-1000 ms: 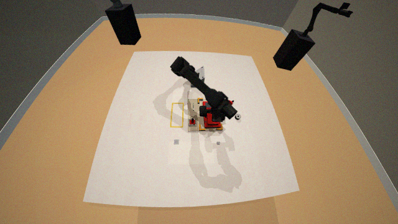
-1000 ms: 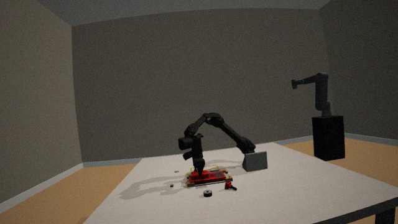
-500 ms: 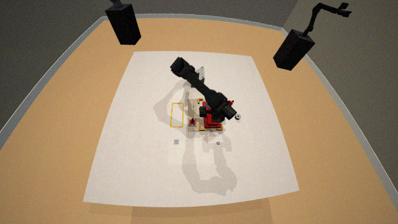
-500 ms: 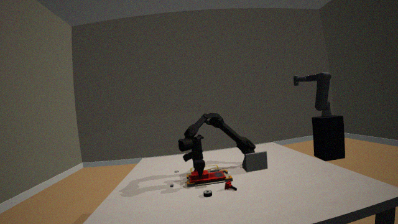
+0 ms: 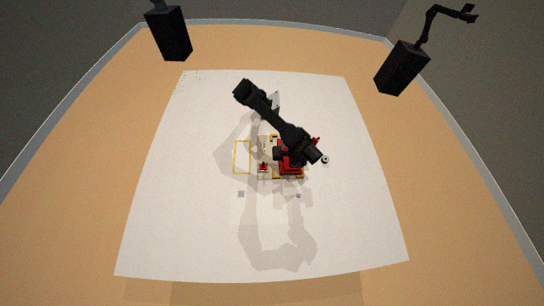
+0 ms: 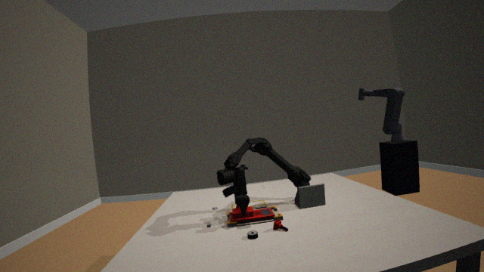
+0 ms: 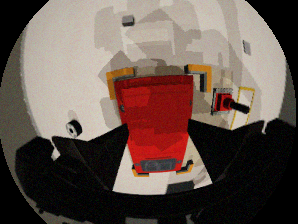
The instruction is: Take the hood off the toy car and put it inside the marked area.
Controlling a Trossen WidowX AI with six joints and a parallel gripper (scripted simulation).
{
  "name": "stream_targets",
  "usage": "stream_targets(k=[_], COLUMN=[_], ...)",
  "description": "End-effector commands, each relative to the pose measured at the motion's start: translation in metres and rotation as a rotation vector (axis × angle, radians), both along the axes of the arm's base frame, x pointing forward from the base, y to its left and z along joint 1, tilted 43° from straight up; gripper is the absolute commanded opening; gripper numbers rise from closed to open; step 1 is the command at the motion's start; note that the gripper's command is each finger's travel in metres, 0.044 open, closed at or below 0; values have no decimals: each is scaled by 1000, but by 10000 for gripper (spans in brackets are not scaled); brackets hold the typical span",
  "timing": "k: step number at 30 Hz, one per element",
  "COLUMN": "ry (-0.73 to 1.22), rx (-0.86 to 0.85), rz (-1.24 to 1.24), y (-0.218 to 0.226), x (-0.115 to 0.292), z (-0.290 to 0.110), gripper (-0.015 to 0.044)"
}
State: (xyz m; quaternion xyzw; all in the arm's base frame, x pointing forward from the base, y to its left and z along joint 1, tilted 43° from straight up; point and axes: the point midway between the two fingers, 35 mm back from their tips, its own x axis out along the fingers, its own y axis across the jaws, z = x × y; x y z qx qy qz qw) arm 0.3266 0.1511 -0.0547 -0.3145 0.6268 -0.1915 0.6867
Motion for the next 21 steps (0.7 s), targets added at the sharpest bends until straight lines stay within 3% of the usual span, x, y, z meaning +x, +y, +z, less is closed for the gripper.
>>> stream_targets(k=[1,8,18,21], ry=[0,0,0,0], rx=[0,0,0,1], rz=[0,0,0,0], y=[0,0,4,5], x=[0,0,-1,-1], z=[0,0,4,5], gripper=[322,275,12,0])
